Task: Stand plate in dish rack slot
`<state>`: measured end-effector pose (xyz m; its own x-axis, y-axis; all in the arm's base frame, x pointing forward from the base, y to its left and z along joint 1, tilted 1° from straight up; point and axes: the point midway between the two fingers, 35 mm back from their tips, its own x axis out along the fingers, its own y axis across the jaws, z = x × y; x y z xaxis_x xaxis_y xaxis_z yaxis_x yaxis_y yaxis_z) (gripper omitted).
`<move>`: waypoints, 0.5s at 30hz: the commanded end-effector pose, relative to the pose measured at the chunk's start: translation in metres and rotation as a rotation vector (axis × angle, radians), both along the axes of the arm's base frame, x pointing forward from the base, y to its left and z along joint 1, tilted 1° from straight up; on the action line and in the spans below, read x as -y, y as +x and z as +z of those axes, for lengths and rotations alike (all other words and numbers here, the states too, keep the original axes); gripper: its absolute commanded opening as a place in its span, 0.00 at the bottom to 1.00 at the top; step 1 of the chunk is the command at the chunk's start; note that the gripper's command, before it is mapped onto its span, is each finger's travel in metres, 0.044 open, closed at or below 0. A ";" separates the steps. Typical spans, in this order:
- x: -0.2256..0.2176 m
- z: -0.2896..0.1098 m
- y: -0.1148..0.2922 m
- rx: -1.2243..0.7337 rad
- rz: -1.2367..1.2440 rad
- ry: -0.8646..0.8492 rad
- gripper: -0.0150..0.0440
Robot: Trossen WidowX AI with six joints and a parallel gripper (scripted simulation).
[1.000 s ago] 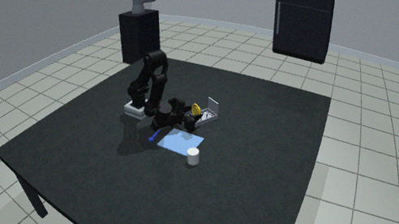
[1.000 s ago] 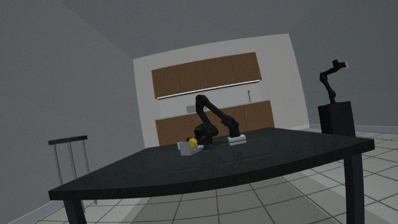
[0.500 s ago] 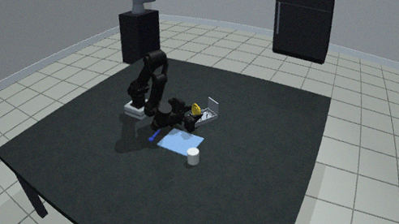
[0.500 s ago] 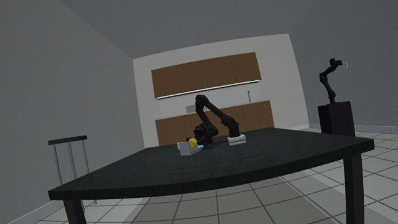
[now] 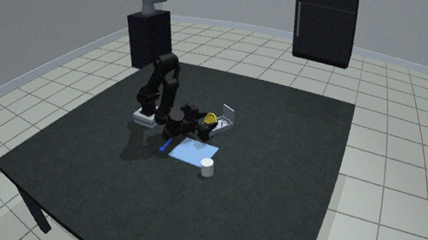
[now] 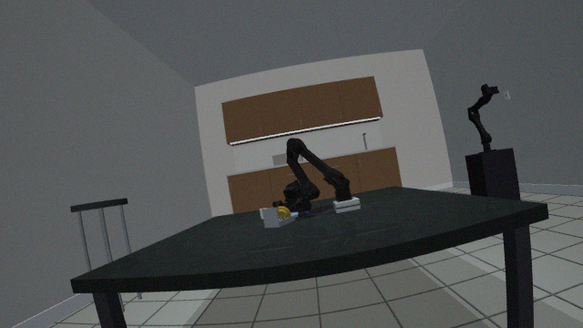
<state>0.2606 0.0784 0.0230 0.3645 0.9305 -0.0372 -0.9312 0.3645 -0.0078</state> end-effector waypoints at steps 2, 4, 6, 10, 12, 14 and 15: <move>0.002 0.032 0.005 0.028 0.006 0.006 0.93; 0.002 0.052 0.006 0.044 0.010 0.009 0.93; 0.002 0.071 0.005 0.060 0.016 0.011 0.93; 0.004 0.107 0.007 0.089 0.027 0.011 0.93; 0.004 0.113 0.007 0.093 0.029 0.011 0.93; 0.004 0.113 0.007 0.093 0.029 0.011 0.93; 0.004 0.113 0.007 0.093 0.029 0.011 0.93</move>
